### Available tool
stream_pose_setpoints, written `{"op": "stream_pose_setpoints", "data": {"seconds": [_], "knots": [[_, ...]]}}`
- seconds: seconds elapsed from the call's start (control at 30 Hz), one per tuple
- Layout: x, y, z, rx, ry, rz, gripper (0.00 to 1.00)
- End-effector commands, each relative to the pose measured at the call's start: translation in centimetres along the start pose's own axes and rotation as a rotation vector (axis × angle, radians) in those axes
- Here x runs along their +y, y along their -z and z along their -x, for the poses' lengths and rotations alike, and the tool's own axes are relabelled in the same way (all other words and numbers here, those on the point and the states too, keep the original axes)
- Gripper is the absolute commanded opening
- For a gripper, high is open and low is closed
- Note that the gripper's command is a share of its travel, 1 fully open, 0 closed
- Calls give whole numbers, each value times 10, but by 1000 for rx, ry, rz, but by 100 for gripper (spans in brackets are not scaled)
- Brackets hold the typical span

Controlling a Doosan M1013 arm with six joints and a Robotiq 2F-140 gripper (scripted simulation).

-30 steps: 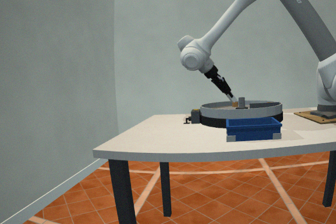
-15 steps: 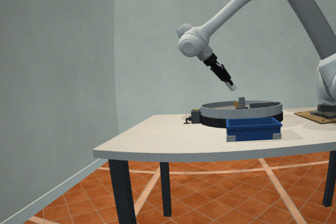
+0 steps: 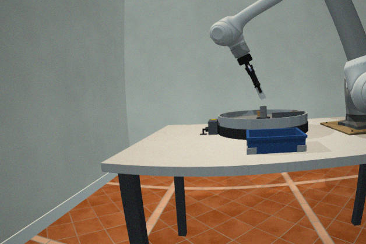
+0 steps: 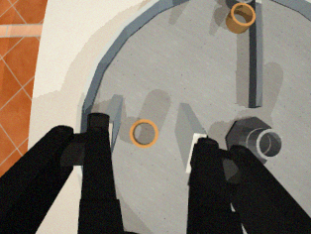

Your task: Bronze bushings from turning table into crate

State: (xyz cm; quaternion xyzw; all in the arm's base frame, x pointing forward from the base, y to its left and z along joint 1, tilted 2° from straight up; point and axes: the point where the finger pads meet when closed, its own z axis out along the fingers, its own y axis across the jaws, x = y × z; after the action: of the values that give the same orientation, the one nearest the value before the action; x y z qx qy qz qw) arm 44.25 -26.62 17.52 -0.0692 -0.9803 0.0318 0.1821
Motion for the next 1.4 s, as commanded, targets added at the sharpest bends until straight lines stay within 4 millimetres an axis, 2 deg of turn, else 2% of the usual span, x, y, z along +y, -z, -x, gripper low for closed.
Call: {"op": "stream_pose_setpoints", "data": {"seconds": [0.0,0.3,0.47,0.73,1.03,1.37], "knots": [[1,-4,-10,-62,-80,27,32],[7,-20,-47,-303,-434,161,32],[9,-24,-56,-359,-516,192,32],[9,-28,-55,-363,-519,194,32],[15,-91,-29,-363,-519,194,32],[15,-98,-26,-363,-519,194,32]]}}
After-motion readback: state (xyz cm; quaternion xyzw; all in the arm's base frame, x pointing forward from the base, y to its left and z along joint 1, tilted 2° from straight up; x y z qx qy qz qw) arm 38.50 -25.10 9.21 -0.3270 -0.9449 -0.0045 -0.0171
